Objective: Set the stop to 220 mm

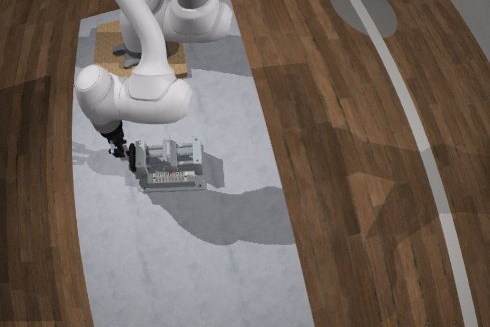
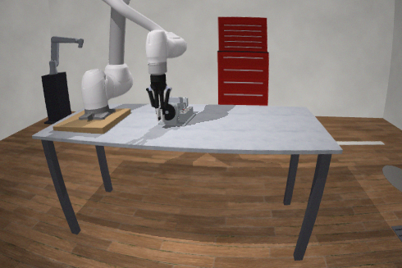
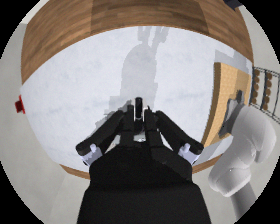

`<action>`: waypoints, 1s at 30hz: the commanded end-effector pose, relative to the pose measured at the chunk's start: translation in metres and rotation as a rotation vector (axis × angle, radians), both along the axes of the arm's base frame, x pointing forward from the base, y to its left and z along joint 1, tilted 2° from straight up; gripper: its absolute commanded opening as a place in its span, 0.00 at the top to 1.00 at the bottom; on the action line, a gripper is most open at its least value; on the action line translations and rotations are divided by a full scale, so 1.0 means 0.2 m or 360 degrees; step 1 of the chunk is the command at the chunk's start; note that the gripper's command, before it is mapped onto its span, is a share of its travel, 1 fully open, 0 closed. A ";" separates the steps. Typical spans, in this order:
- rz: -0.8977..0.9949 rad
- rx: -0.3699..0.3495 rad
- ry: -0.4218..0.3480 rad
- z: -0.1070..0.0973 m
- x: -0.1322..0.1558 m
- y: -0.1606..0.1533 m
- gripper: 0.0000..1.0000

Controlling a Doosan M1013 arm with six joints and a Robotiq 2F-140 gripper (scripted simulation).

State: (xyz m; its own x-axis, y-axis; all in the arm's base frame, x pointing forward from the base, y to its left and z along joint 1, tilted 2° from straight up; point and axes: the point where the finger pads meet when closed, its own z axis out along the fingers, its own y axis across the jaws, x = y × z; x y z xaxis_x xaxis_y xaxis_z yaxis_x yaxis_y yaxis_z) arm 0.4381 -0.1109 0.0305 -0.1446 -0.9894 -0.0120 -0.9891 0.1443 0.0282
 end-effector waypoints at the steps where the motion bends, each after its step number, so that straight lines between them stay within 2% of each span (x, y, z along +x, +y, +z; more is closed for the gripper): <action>1: 0.0000 0.0000 0.0000 0.01 -0.01 0.00 0.96; 30: 0.0000 0.0000 0.0000 0.12 -0.03 0.00 0.96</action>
State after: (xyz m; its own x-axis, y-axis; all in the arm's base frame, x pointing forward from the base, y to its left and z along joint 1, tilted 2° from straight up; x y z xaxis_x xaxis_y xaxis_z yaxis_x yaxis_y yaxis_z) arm 0.4315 -0.1102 0.0522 -0.1446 -0.9894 -0.0120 -0.9891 0.1442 0.0287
